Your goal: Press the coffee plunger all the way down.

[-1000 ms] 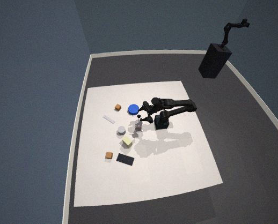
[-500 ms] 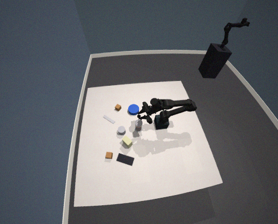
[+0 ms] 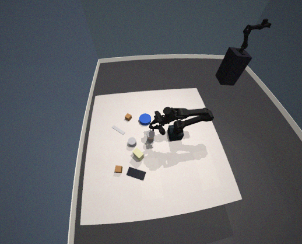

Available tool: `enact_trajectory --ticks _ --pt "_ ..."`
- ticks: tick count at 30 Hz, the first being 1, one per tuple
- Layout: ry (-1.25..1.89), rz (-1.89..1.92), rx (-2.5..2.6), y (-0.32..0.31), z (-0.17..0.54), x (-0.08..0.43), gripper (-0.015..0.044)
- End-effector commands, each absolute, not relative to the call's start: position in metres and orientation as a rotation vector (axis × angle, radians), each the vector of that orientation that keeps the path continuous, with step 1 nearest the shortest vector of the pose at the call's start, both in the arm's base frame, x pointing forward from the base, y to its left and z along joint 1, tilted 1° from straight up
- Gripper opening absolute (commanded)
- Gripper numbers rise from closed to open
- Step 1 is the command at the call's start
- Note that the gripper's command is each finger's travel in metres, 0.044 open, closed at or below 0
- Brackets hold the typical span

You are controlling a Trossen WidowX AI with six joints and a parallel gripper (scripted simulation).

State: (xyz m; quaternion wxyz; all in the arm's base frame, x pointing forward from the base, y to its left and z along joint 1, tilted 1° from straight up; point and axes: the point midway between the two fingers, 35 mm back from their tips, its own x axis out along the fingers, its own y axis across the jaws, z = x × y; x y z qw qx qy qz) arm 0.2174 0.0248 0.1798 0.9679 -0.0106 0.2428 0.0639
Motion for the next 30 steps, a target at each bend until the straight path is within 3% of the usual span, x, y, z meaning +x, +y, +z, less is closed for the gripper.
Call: enact_trajectory --ticks 1,30 --pt "0.496 0.127 -0.016 0.025 0.173 0.218 0.0118" --pt "0.495 0.127 -0.016 0.027 0.126 0.226 0.0118"
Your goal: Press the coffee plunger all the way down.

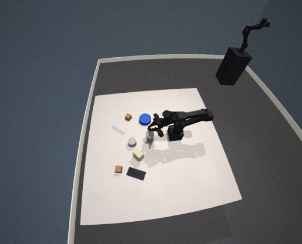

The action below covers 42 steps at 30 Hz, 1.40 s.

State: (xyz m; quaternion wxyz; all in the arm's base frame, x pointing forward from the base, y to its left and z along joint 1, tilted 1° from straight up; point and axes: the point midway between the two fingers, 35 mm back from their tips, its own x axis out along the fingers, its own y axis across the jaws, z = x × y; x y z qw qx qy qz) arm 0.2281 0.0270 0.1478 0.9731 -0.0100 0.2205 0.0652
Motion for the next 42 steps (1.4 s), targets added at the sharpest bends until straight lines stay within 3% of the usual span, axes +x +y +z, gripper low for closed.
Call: enact_trajectory --ticks 1,42 --pt "0.495 0.127 -0.016 0.027 0.125 0.226 0.0118" --pt "0.494 0.127 -0.016 0.031 0.089 0.249 0.0118"
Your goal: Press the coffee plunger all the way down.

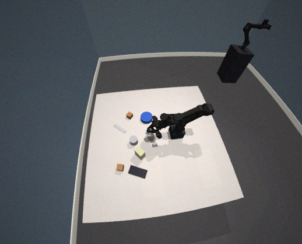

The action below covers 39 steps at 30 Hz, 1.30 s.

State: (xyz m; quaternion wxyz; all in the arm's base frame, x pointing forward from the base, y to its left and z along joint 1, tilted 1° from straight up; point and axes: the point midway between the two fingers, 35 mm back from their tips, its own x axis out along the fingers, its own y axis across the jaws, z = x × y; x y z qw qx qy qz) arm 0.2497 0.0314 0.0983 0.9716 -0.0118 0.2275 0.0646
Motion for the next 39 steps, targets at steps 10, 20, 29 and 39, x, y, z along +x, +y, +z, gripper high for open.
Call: enact_trajectory --ticks 10,20,29,39 --pt "0.494 0.127 -0.016 0.0319 0.0907 0.2524 0.0118" --pt "0.494 0.127 -0.016 0.0323 0.0904 0.255 0.0118" --pt "0.473 0.13 -0.024 0.0323 0.0953 0.2554 0.0118" --pt "0.473 0.13 -0.024 0.0323 0.0953 0.2554 0.0328"
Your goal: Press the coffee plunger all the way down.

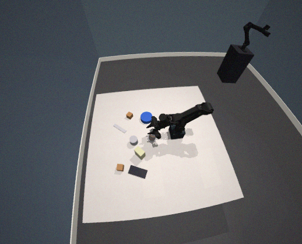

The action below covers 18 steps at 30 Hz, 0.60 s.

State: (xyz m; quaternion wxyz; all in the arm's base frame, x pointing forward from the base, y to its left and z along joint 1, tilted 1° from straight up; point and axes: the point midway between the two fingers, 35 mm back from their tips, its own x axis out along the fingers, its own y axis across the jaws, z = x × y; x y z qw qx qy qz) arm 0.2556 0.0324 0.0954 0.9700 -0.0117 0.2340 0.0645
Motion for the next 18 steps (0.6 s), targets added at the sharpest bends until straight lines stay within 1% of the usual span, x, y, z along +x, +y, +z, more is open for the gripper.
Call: enact_trajectory --ticks 1,4,5,9,12,16,18 --pt "0.473 0.13 -0.024 0.032 0.095 0.255 0.0354" --pt "0.473 0.13 -0.024 0.032 0.095 0.255 0.0433" --pt "0.473 0.13 -0.024 0.032 0.095 0.255 0.044" --pt "0.474 0.13 -0.023 0.032 0.101 0.255 0.044" --pt "0.48 0.129 -0.022 0.03 0.121 0.251 0.044" --pt "0.493 0.127 -0.017 0.026 0.165 0.227 0.044" --pt "0.496 0.127 -0.016 0.025 0.171 0.219 0.044"
